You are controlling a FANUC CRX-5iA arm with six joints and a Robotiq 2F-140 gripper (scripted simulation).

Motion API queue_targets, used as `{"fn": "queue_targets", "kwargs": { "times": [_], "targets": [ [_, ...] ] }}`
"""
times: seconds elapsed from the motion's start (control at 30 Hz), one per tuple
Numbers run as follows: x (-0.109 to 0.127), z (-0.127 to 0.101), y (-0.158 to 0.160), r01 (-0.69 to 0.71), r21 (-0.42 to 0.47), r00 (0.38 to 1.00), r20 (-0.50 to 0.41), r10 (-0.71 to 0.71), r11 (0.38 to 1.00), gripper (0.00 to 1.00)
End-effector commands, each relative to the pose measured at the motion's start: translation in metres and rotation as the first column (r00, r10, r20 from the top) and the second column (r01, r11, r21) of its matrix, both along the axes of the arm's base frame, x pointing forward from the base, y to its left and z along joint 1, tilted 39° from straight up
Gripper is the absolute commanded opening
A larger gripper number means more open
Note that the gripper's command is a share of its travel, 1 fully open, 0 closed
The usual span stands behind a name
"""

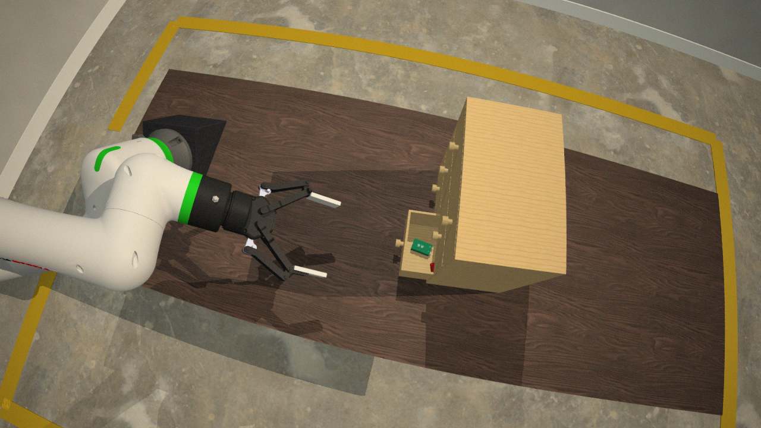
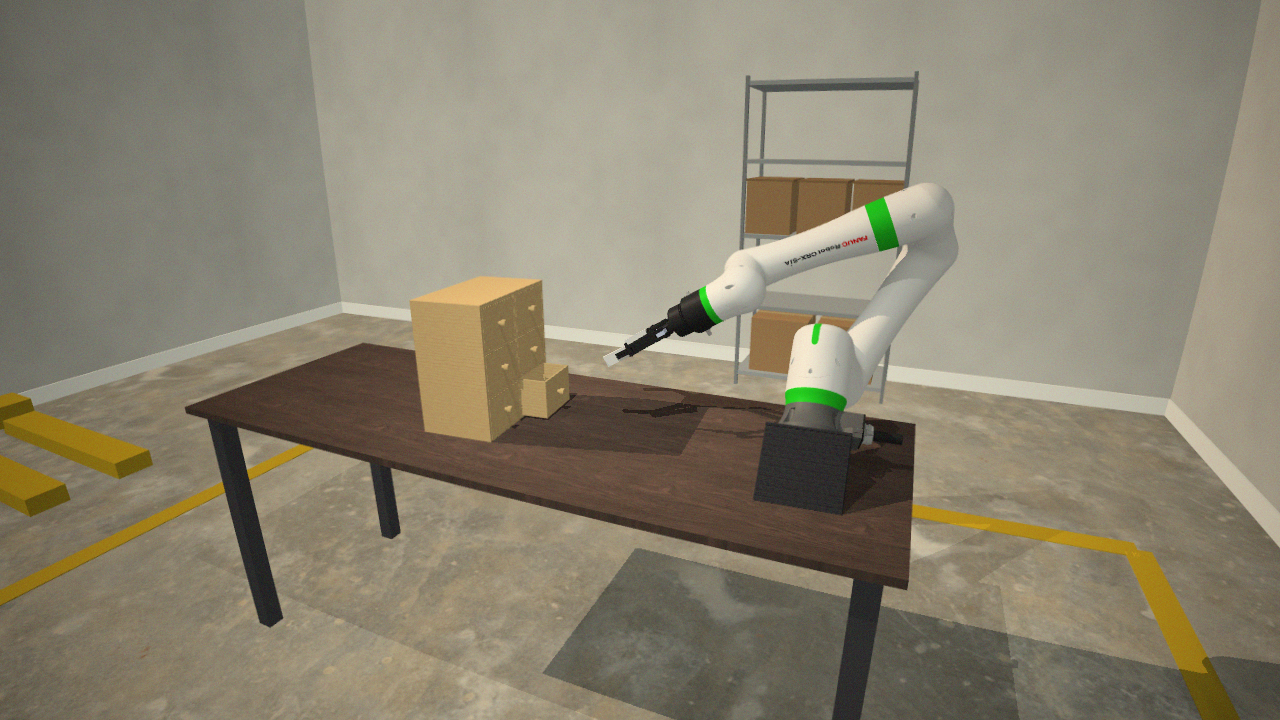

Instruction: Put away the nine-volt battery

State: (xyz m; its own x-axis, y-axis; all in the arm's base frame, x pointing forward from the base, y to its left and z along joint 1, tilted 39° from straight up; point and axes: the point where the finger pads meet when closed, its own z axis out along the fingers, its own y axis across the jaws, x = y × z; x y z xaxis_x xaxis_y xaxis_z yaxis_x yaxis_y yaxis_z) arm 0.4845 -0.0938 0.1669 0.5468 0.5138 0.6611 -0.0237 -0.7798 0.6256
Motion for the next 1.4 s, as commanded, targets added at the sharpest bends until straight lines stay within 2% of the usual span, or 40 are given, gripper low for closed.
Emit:
{"fn": "queue_targets", "kwargs": {
  "times": [0.0,0.1,0.13,0.27,0.43,0.6,0.67,0.7,1.23,1.37],
  "targets": [
    [-0.003,0.006,0.009,0.169,-0.011,0.961,-0.218,-0.168,0.986,1.00],
    [-0.004,0.007,0.011,0.186,-0.015,0.953,-0.240,-0.184,0.982,1.00],
    [-0.005,0.007,0.014,0.239,-0.030,0.922,-0.308,-0.236,0.971,1.00],
    [-0.004,0.015,0.019,0.324,-0.060,0.855,-0.408,-0.320,0.944,1.00],
    [-0.003,0.021,0.023,0.429,-0.116,0.734,-0.533,-0.421,0.896,1.00],
    [-0.004,0.021,0.024,0.516,-0.186,0.578,-0.646,-0.499,0.836,1.00],
    [-0.004,0.021,0.024,0.516,-0.186,0.578,-0.646,-0.499,0.836,1.00],
    [-0.004,0.021,0.024,0.542,-0.217,0.510,-0.683,-0.523,0.812,1.00],
    [-0.006,0.021,0.026,0.542,-0.218,0.510,-0.683,-0.523,0.812,1.00],
    [-0.015,0.025,0.033,0.542,-0.218,0.510,-0.683,-0.523,0.812,1.00]
  ]
}}
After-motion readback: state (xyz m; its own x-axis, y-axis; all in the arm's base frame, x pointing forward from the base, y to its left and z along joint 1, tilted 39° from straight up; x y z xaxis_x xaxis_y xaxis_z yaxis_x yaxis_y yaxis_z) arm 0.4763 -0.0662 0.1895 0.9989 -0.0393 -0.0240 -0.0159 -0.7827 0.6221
